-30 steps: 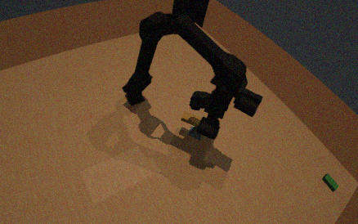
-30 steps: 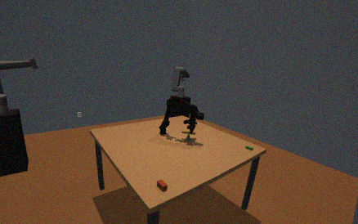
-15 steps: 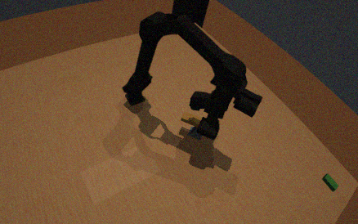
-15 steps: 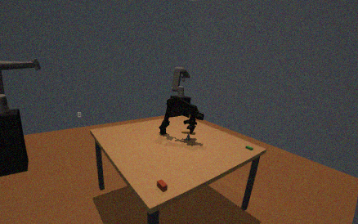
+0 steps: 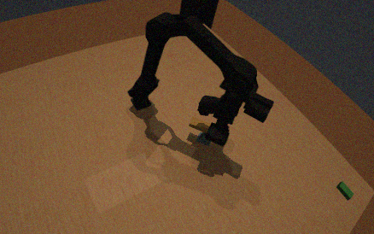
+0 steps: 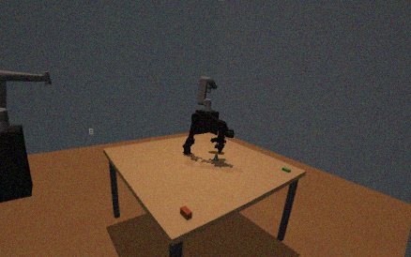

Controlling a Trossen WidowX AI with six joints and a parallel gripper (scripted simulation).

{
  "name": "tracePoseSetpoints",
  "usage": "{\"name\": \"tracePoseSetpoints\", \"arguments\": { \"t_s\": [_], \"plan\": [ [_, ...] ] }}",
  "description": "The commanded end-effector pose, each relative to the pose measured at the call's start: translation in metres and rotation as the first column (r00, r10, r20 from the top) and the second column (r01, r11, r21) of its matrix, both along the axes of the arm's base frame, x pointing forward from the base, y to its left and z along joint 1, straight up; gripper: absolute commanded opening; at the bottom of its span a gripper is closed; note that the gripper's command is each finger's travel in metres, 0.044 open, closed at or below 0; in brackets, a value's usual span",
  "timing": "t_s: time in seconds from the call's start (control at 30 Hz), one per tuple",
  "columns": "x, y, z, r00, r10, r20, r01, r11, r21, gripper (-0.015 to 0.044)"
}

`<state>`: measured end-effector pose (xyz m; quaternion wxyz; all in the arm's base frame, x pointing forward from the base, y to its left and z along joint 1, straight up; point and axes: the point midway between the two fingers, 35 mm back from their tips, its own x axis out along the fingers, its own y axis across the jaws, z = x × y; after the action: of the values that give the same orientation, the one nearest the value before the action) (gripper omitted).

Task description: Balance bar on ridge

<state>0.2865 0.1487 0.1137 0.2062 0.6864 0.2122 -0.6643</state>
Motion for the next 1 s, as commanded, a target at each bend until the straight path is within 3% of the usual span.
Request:
{"name": "tracePoseSetpoints", "arguments": {
  "t_s": [0.0, 0.97],
  "plan": [
    [0.0004, -0.0004, -0.0009, 1.0, 0.003, 0.001, -0.003, 1.0, -0.003, 0.0],
    [0.0002, -0.0005, -0.0033, 1.0, 0.003, 0.001, -0.003, 1.0, -0.003, 0.0]
  ]
}}
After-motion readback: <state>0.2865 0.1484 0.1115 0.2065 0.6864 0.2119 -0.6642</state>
